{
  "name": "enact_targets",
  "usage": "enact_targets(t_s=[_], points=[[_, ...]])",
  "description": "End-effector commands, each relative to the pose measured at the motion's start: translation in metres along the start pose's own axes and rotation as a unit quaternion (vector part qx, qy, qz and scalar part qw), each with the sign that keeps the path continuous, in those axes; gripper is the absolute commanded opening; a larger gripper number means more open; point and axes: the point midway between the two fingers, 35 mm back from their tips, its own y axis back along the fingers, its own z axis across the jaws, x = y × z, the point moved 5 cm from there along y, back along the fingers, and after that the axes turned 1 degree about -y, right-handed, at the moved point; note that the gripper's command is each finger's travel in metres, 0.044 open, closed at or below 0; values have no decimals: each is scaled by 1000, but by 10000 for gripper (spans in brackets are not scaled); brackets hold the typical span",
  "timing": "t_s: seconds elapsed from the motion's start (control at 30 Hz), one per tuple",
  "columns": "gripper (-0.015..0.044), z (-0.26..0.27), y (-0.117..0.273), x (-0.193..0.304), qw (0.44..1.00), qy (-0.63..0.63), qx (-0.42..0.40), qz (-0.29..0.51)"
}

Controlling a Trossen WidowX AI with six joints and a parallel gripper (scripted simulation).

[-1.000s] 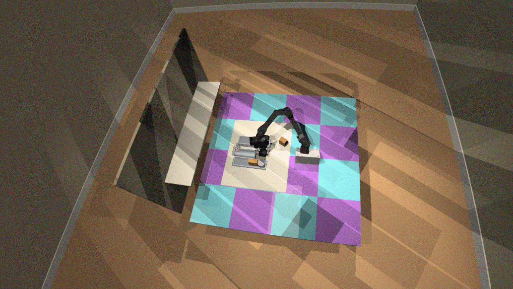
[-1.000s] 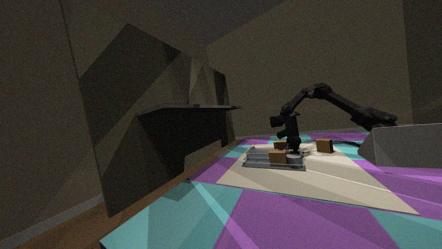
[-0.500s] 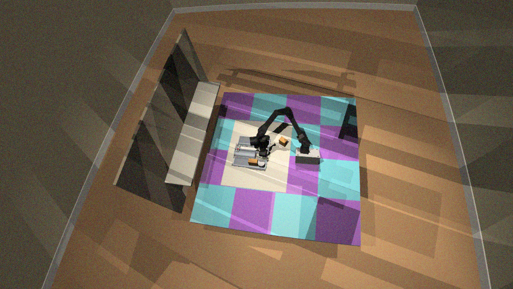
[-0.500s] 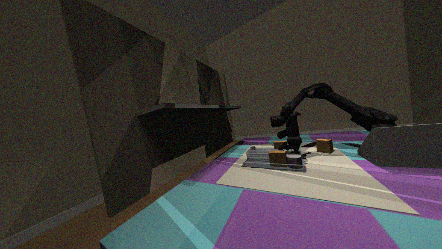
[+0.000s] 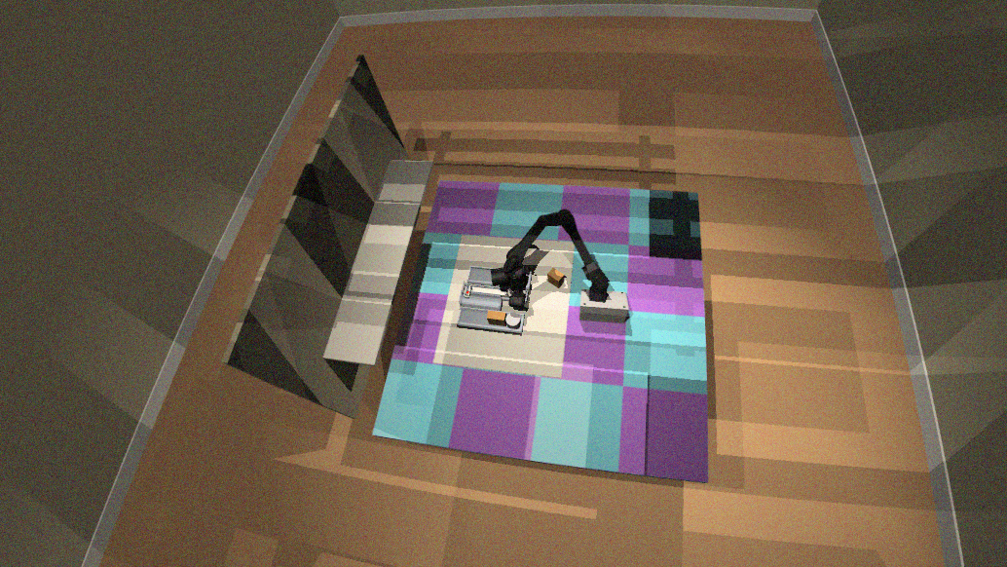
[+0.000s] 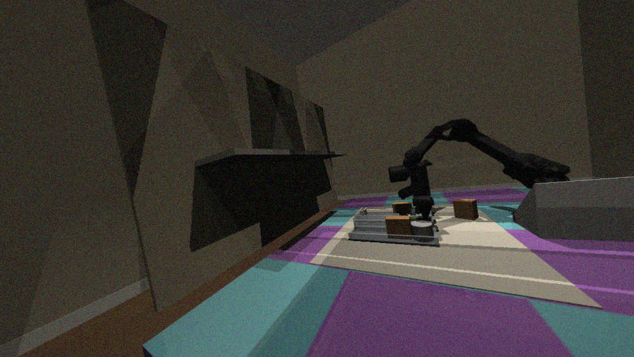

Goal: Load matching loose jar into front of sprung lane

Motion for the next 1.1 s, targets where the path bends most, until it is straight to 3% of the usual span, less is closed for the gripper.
enact_targets(t_s=[0.0, 0.7, 1.07], points=[[0, -1, 0, 0, 1000, -5, 4, -4], [0, 1, 0, 3, 1000, -5, 4, -4], [285, 1, 0, 2, 1000, -5, 4, -4]])
